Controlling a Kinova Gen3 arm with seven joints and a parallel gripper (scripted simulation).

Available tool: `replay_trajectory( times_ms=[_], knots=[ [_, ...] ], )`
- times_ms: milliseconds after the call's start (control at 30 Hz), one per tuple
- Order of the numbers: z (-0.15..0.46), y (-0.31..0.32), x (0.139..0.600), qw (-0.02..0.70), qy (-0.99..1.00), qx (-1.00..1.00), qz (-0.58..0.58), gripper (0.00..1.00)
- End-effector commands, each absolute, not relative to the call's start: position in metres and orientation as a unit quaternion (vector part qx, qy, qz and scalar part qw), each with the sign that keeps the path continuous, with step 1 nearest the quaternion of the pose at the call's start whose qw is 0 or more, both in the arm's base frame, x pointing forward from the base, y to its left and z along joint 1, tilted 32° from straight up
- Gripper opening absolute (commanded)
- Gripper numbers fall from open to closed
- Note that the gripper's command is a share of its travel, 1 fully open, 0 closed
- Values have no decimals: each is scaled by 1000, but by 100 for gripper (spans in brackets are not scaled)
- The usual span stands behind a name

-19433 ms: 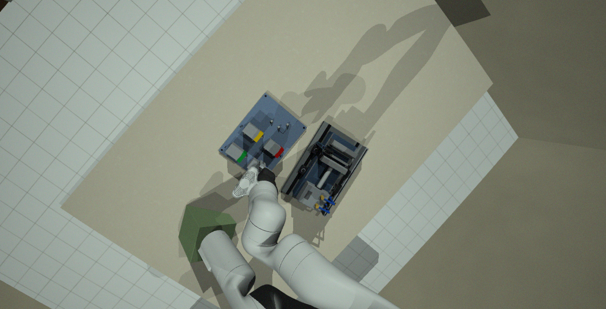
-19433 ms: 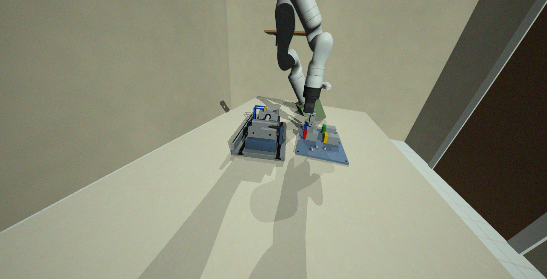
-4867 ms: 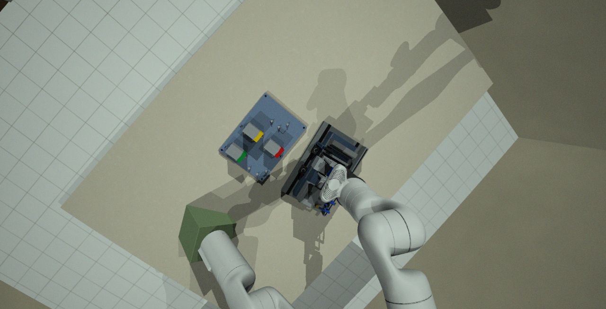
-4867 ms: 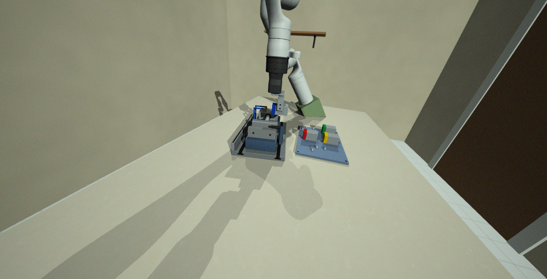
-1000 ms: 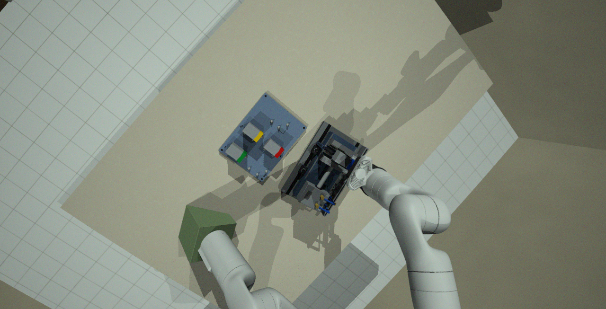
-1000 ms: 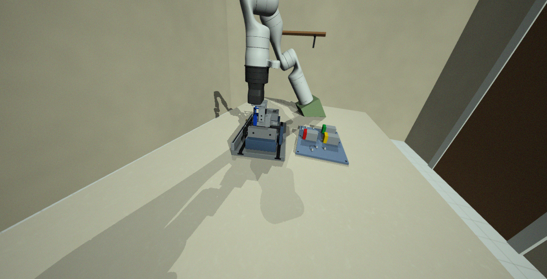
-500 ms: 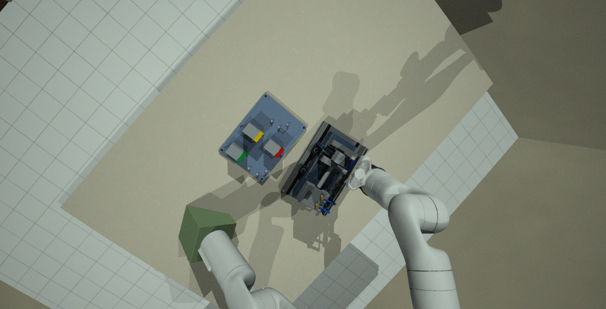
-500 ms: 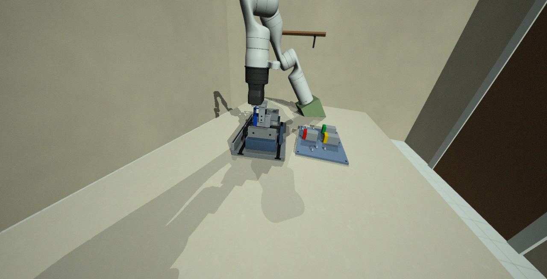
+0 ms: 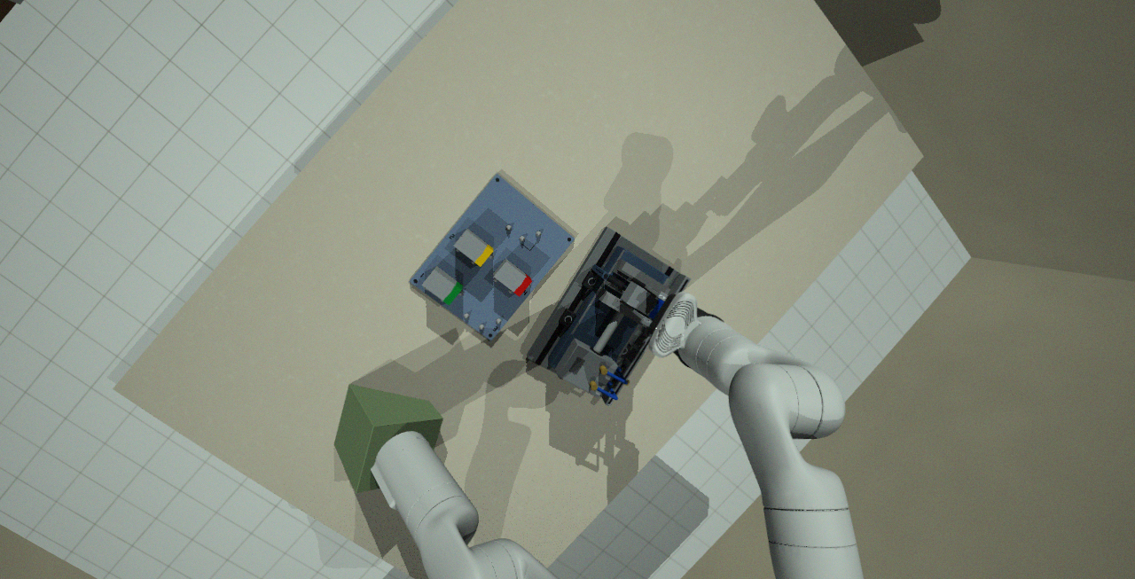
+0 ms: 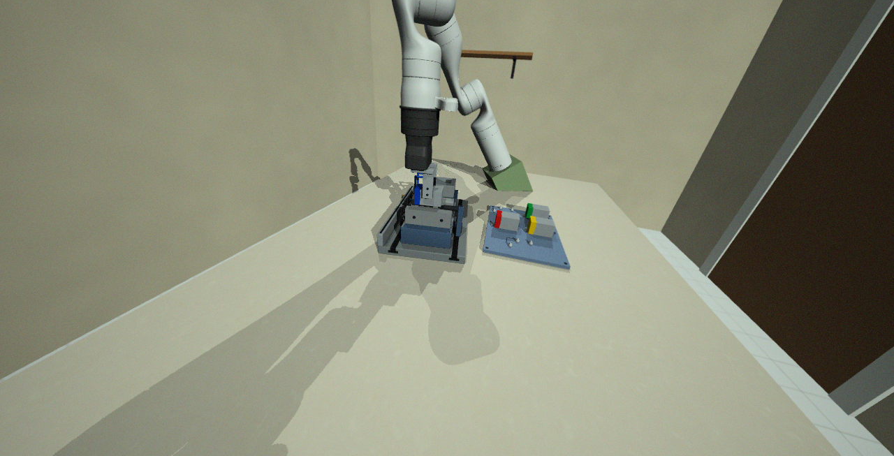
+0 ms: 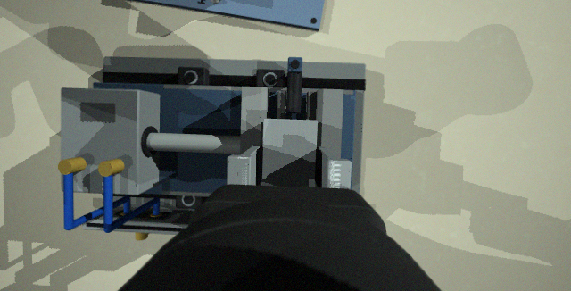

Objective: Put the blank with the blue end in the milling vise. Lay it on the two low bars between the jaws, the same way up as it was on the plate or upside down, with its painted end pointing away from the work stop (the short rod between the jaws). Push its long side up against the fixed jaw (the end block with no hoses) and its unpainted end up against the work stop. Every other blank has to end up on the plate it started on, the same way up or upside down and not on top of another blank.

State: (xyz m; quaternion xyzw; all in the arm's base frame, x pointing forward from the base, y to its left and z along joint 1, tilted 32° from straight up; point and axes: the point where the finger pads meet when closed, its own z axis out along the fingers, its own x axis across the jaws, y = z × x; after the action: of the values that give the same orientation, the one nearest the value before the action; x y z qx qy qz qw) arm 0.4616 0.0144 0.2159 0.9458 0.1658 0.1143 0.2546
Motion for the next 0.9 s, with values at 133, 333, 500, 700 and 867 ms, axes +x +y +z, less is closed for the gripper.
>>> replay_trajectory(
  times_ms=[133, 333, 500, 700, 867],
  knots=[
    [217, 15, 462, 254, 166, 946, 115, 0],
    [218, 16, 462, 254, 166, 946, 115, 0],
    [219, 16, 462, 254, 166, 946, 116, 0],
    [219, 16, 462, 254, 166, 946, 115, 0],
    [219, 16, 462, 254, 166, 946, 115, 0]
  ],
)
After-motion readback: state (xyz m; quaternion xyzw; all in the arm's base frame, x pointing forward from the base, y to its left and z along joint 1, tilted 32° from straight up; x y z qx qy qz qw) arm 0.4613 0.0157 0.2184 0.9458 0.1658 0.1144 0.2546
